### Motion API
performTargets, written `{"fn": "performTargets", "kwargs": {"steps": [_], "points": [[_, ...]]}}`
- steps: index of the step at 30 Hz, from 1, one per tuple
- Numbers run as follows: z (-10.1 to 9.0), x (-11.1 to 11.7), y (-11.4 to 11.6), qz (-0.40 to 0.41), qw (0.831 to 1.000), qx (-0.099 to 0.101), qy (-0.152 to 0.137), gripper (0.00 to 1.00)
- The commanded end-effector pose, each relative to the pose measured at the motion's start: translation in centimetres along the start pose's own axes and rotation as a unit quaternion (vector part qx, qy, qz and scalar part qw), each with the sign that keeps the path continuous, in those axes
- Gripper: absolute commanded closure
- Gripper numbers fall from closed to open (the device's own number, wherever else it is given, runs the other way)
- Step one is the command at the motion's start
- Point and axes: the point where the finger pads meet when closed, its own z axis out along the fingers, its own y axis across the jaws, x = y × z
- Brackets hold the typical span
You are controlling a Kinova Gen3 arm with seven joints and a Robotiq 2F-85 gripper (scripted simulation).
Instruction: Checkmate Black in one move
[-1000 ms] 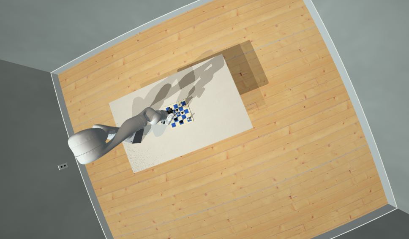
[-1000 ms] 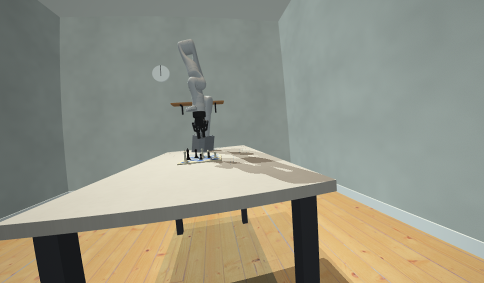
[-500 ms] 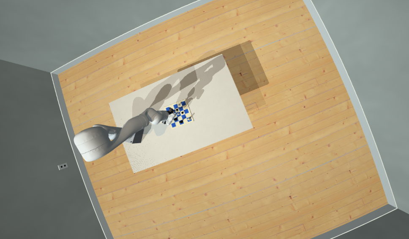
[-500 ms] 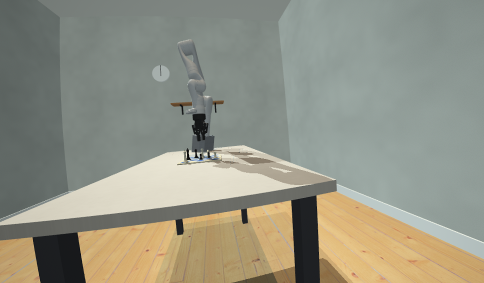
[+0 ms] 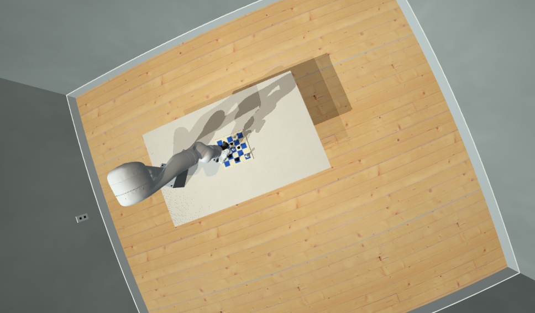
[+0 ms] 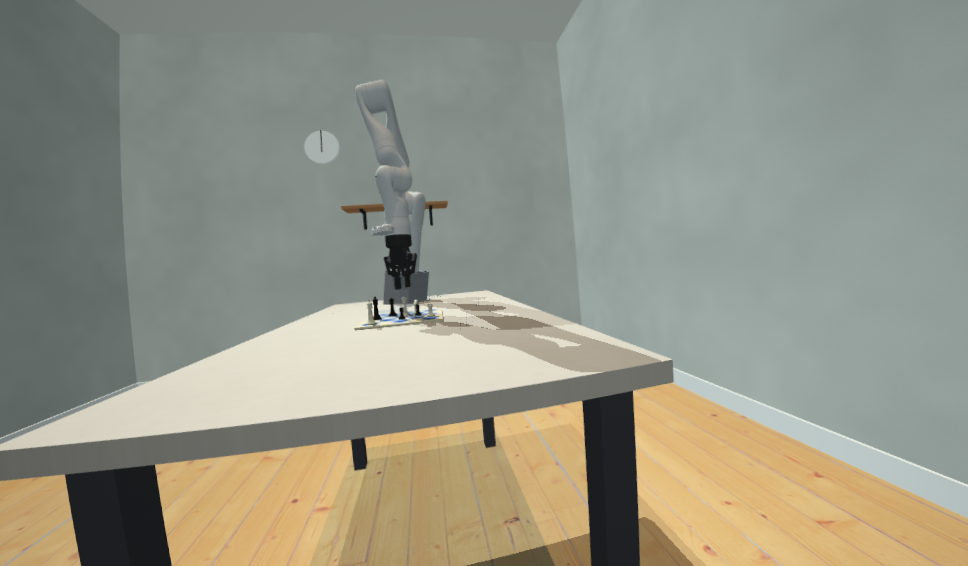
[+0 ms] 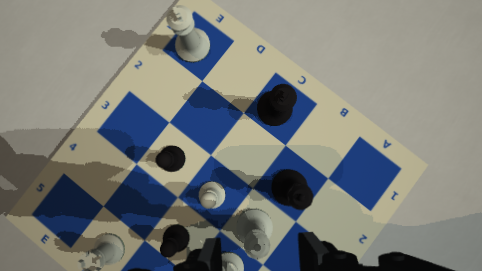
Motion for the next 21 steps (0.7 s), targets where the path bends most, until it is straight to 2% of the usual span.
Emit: {"fn": "performTargets", "kwargs": {"steps": [1,21], "points": [[0.3,-0.3,-0.1,-0.003,1.0,-0.001,-0.002,0.59],[1.3,-0.3,-0.1,-0.003,1.0,-0.001,-0.002,0.59]]}}
